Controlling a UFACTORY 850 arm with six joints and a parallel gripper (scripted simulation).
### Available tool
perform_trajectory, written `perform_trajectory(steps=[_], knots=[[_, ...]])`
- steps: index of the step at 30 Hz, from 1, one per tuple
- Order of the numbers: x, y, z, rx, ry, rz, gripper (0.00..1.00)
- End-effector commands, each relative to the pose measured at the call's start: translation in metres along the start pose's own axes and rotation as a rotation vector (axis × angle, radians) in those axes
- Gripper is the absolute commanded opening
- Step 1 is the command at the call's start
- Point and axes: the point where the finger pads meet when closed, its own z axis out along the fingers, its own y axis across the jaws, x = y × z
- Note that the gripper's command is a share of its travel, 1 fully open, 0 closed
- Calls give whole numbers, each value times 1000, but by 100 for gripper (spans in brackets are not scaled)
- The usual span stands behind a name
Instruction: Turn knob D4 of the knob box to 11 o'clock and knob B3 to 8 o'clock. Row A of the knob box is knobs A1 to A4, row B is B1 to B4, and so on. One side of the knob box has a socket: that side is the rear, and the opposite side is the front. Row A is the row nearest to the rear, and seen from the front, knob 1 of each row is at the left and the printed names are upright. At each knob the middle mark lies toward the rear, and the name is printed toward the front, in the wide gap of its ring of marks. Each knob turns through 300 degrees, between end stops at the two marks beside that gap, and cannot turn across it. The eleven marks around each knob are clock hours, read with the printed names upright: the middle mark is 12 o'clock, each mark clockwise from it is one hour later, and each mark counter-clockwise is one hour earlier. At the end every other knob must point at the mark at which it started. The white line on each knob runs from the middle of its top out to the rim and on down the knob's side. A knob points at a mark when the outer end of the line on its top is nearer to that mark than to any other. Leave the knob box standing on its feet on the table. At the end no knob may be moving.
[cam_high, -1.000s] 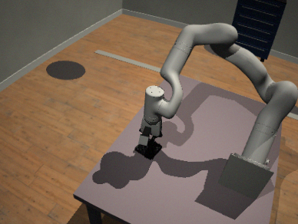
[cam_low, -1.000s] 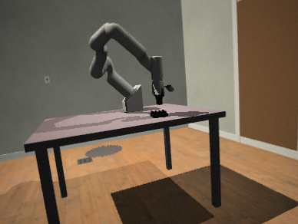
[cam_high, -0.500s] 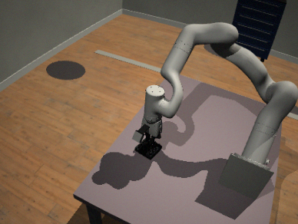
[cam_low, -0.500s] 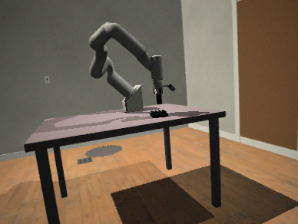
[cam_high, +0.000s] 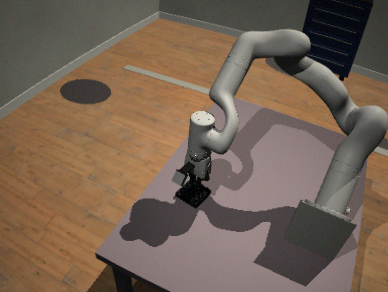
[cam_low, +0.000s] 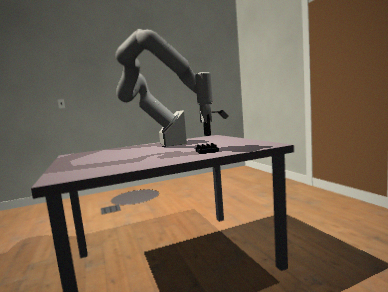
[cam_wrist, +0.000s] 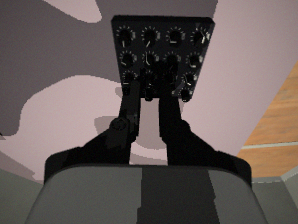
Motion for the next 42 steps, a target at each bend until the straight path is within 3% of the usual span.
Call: perform_trajectory(steps=[1,42], knots=[[0,1,-1,-1,1,1,19],[0,1,4,-2,1,25,19]])
